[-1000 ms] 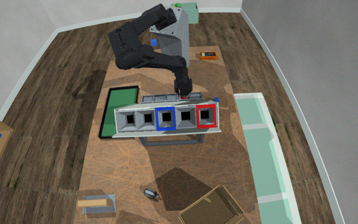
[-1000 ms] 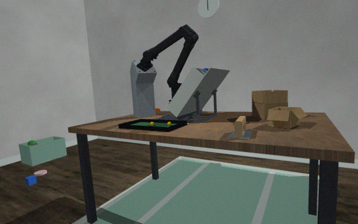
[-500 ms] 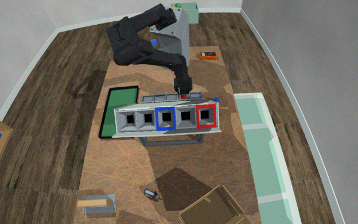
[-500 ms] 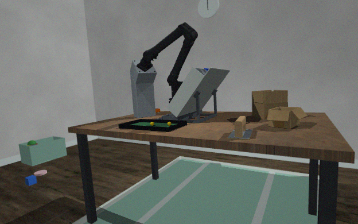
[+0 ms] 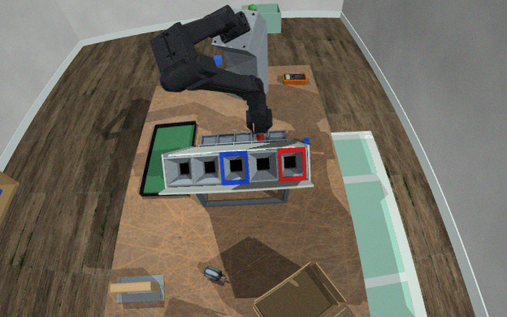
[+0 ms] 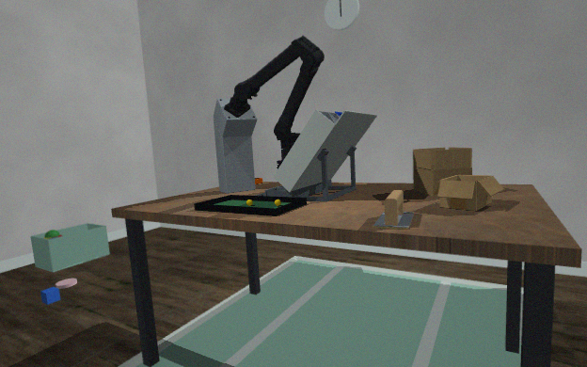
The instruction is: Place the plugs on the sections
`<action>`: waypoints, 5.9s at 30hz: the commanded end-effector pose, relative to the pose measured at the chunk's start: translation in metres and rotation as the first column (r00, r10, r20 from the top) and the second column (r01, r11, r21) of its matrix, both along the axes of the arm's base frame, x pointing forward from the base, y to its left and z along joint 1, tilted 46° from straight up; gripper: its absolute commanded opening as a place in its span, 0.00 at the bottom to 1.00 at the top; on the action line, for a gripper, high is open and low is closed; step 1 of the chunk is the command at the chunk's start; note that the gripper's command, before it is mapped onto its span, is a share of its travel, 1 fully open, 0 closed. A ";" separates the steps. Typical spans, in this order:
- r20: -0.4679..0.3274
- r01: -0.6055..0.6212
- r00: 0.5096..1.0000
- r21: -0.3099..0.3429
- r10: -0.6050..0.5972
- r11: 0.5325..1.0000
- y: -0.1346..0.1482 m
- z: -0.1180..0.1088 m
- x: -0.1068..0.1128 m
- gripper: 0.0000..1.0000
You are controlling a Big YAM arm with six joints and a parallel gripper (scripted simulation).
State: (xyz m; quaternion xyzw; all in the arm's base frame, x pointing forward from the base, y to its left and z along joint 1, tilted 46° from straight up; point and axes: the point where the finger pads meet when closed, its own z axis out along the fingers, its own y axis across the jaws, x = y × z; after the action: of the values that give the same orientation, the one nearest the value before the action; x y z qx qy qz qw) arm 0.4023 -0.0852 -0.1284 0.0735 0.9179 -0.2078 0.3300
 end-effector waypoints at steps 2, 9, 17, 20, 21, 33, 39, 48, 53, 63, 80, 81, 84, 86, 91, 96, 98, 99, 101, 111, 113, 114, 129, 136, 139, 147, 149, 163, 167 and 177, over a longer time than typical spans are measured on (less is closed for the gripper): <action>-0.025 -0.005 1.000 0.006 0.005 1.000 0.009 0.004 -0.020 0.59; -0.023 -0.005 1.000 0.005 0.005 1.000 0.017 0.019 -0.032 0.59; -0.019 -0.005 1.000 0.003 0.005 1.000 0.035 0.049 -0.056 0.59; -0.018 -0.005 1.000 0.003 0.005 1.000 0.039 0.056 -0.061 0.59; -0.017 -0.005 1.000 0.003 0.005 1.000 0.040 0.058 -0.062 0.59; -0.006 0.003 1.000 0.006 -0.003 1.000 0.039 0.060 -0.057 0.59; -0.006 0.003 1.000 0.006 -0.003 1.000 0.039 0.060 -0.057 0.59; -0.006 0.003 1.000 0.006 -0.003 1.000 0.039 0.060 -0.057 0.59; -0.006 0.003 1.000 0.006 -0.003 1.000 0.039 0.060 -0.057 0.59; -0.015 0.005 1.000 -0.003 -0.005 1.000 0.031 0.062 -0.062 0.56; -0.027 0.003 1.000 0.000 -0.003 1.000 -0.010 0.080 -0.073 0.56; -0.027 0.003 1.000 0.000 -0.003 1.000 -0.014 0.083 -0.074 0.56; -0.017 0.003 1.000 0.000 -0.003 1.000 -0.031 0.093 -0.071 0.56; -0.007 0.003 1.000 -0.002 -0.003 1.000 -0.044 0.101 -0.068 0.56; 0.005 0.002 1.000 -0.005 -0.002 1.000 -0.065 0.115 -0.065 0.56; 0.005 0.002 1.000 -0.007 -0.002 1.000 -0.102 0.133 -0.071 0.56; 0.005 0.002 1.000 -0.008 -0.002 1.000 -0.118 0.141 -0.074 0.56; 0.005 0.001 1.000 -0.008 -0.001 1.000 -0.126 0.146 -0.075 0.56; 0.005 0.001 1.000 -0.009 -0.001 1.000 -0.143 0.154 -0.078 0.56; -0.019 0.002 1.000 0.013 -0.002 1.000 -0.215 0.178 -0.093 0.56; -0.018 0.002 1.000 0.014 -0.002 1.000 -0.235 0.187 -0.096 0.56; -0.017 0.002 1.000 0.014 -0.002 1.000 -0.245 0.192 -0.098 0.56; -0.011 0.003 1.000 0.010 -0.003 1.000 -0.324 0.232 -0.109 0.56; -0.011 -0.020 1.000 0.009 0.020 1.000 -0.327 0.237 -0.101 0.56; -0.015 -0.013 1.000 0.015 0.013 1.000 -0.327 0.233 -0.105 0.56; -0.013 -0.013 1.000 0.011 0.013 1.000 -0.327 0.233 -0.105 0.56; -0.013 -0.013 1.000 0.011 0.013 1.000 -0.327 0.233 -0.105 0.56; -0.013 -0.012 1.000 0.011 0.013 1.000 -0.327 0.233 -0.105 0.56; -0.013 -0.012 1.000 0.011 0.013 1.000 -0.327 0.233 -0.105 0.56; -0.013 -0.012 1.000 0.011 0.013 1.000 -0.327 0.234 -0.105 0.56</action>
State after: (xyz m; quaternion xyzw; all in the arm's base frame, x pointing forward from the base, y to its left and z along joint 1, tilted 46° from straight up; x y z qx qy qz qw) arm 0.2950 -0.4128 0.1132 0.0747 0.9178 -0.2074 0.3303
